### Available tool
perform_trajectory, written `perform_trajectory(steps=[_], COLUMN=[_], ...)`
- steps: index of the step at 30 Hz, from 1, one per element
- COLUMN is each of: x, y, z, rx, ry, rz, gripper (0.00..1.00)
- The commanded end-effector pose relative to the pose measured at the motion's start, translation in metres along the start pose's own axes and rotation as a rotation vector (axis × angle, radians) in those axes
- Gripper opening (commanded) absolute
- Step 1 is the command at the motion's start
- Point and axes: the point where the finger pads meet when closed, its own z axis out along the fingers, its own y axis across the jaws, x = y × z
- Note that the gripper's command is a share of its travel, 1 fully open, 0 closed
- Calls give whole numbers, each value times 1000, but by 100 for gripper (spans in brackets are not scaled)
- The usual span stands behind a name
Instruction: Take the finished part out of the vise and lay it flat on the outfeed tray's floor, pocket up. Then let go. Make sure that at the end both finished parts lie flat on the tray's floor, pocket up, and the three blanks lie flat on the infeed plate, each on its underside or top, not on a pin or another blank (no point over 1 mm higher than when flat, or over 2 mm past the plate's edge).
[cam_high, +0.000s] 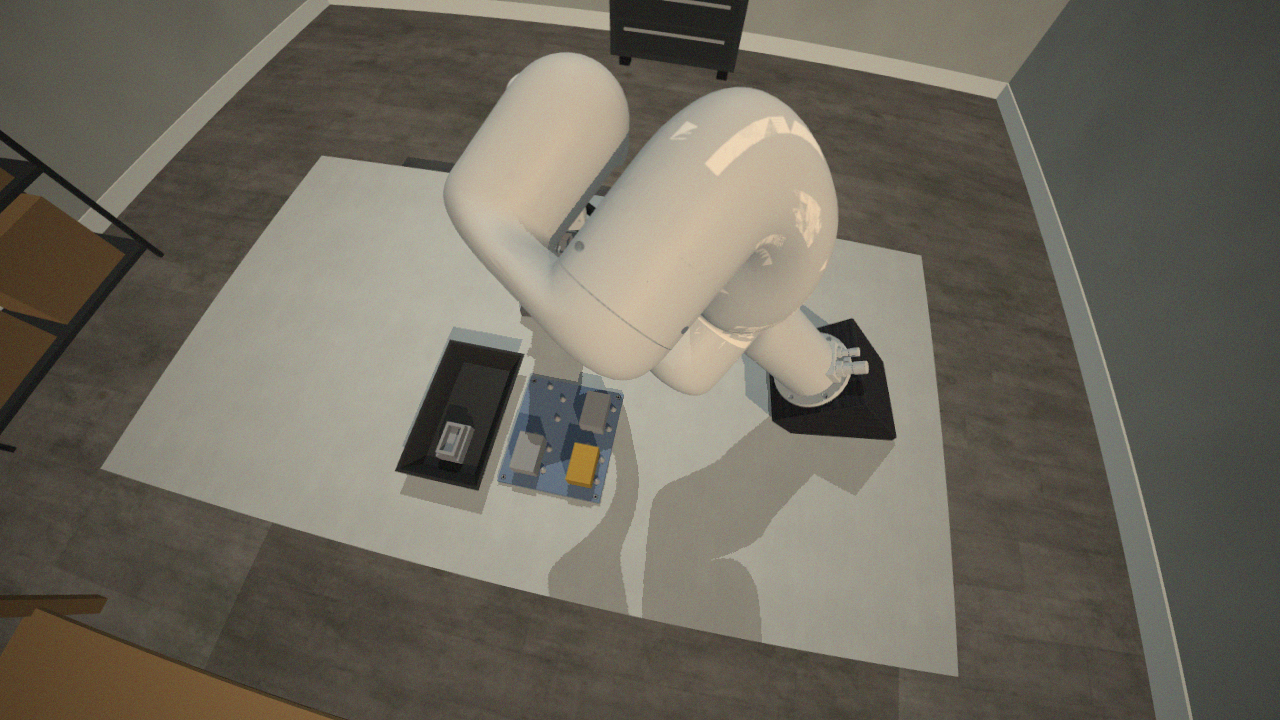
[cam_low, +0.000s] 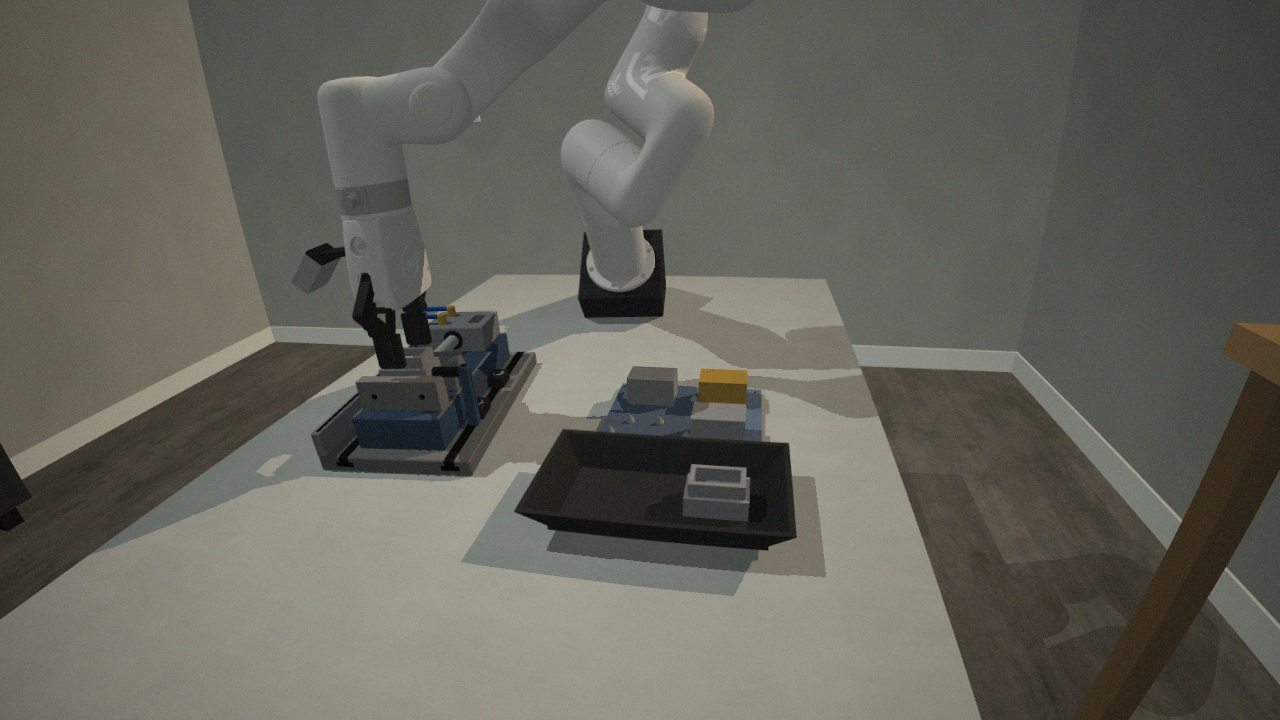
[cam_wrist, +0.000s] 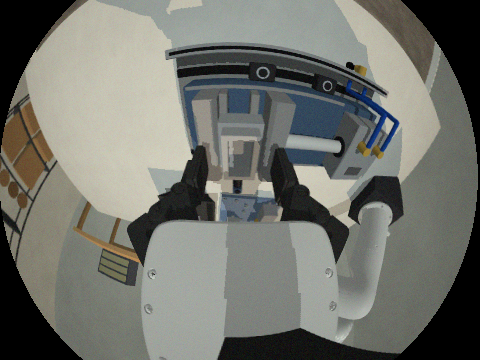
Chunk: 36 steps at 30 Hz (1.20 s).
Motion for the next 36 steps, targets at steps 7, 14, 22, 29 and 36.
perform_trajectory(steps=[7,14,22,29,36], x=[0,0,0,0,0], y=[-1,-1,-1,-1,-1], z=[3,4,5,5,5], rx=[2,2,2,2,2], ry=[2,2,2,2,2], rz=[-1,-1,-1,-1,-1], gripper=[69,69,69,69,69])
